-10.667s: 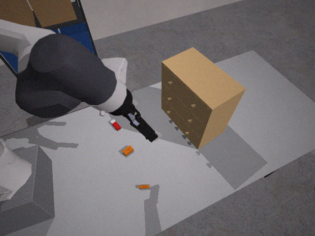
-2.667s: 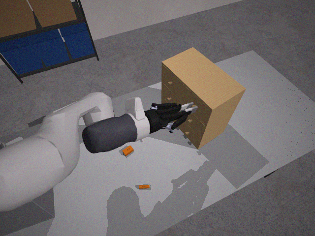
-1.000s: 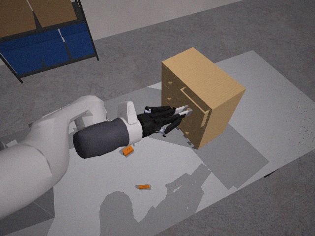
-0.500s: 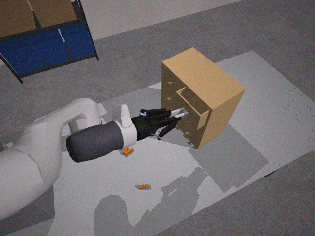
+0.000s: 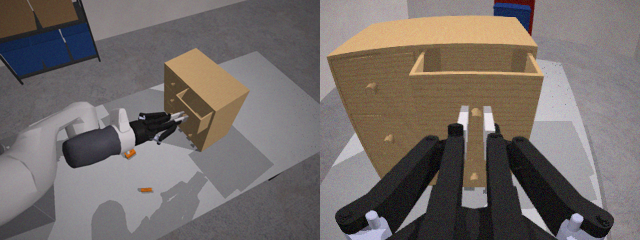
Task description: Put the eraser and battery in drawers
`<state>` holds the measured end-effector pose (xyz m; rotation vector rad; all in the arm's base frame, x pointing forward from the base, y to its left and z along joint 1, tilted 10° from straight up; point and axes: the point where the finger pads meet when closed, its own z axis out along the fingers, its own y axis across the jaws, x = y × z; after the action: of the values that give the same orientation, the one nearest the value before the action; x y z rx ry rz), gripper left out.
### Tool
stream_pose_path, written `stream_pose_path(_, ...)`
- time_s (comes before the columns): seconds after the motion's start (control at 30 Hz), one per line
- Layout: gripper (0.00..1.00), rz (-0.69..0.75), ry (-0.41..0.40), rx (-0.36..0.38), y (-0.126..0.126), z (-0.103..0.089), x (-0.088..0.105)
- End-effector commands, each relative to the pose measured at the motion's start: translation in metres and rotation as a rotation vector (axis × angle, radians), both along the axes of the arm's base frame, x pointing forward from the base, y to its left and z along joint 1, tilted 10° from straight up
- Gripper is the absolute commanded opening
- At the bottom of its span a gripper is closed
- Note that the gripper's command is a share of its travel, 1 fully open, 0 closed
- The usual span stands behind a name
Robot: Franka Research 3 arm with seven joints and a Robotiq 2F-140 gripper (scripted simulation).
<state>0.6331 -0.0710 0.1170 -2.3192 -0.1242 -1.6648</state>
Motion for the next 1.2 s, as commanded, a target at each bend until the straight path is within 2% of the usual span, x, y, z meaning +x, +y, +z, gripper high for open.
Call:
stream_pose_path(0.0,0.08,0.0,-0.003,-0.006,-0.0011,-0.0001,-0.0032)
stream_pose_path(0.83,0.08,0.0,-0.003,-0.006,-0.0017,-0.0002,-0.0057)
stream_pose_path(1.17,0.18,0.0,-0.003,-0.006,-0.0017,-0.0002,-0.0057)
